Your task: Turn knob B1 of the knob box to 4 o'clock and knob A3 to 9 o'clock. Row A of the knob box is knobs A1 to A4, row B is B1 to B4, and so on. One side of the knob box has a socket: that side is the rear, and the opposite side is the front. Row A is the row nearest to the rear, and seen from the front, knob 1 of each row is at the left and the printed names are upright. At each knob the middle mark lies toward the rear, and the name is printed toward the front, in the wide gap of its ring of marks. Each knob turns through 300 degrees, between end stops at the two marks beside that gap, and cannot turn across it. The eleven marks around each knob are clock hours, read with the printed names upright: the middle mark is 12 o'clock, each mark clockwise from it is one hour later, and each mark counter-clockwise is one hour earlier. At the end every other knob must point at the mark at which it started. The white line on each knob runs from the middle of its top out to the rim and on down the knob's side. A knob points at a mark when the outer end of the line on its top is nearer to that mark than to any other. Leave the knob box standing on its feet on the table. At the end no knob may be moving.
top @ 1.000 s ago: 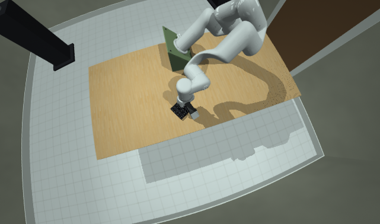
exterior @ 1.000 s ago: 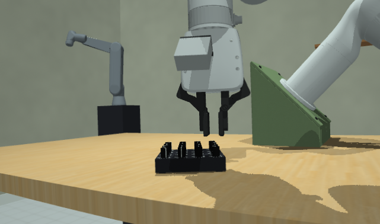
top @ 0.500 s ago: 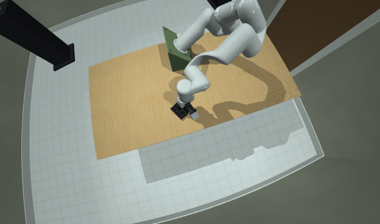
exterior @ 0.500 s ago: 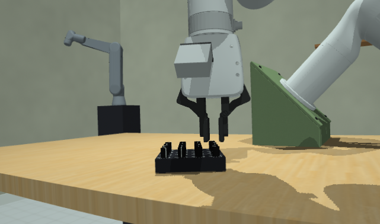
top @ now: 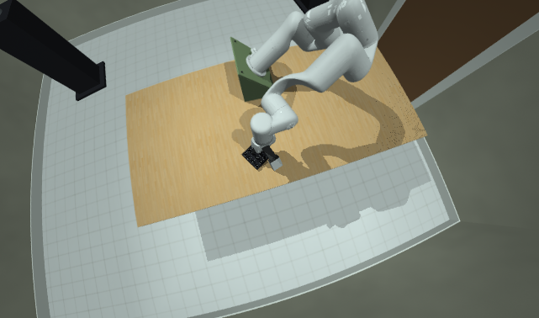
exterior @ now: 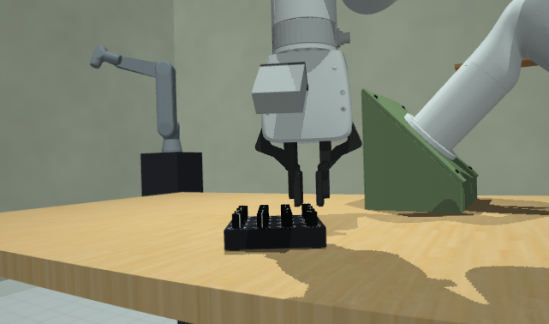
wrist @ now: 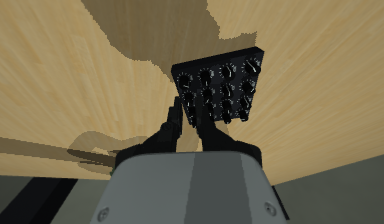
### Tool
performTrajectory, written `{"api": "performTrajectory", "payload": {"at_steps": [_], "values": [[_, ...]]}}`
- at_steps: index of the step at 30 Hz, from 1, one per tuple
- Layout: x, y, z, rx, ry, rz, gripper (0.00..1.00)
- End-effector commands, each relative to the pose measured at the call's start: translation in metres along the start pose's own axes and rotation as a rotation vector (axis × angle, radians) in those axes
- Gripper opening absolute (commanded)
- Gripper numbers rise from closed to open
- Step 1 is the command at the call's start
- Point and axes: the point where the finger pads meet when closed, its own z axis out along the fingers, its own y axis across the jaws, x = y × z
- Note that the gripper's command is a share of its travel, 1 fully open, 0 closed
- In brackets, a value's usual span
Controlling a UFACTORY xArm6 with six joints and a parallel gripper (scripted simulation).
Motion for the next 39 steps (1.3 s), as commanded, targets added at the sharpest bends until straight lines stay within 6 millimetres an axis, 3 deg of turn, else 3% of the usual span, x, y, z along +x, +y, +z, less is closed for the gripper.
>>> {"api": "performTrajectory", "payload": {"at_steps": [1, 39], "values": [[0.001, 0.0007, -0.0013, -0.002, 0.002, -0.001, 0.19], [0.0011, 0.0007, 0.0025, -0.002, 0.002, -0.001, 0.19]]}}
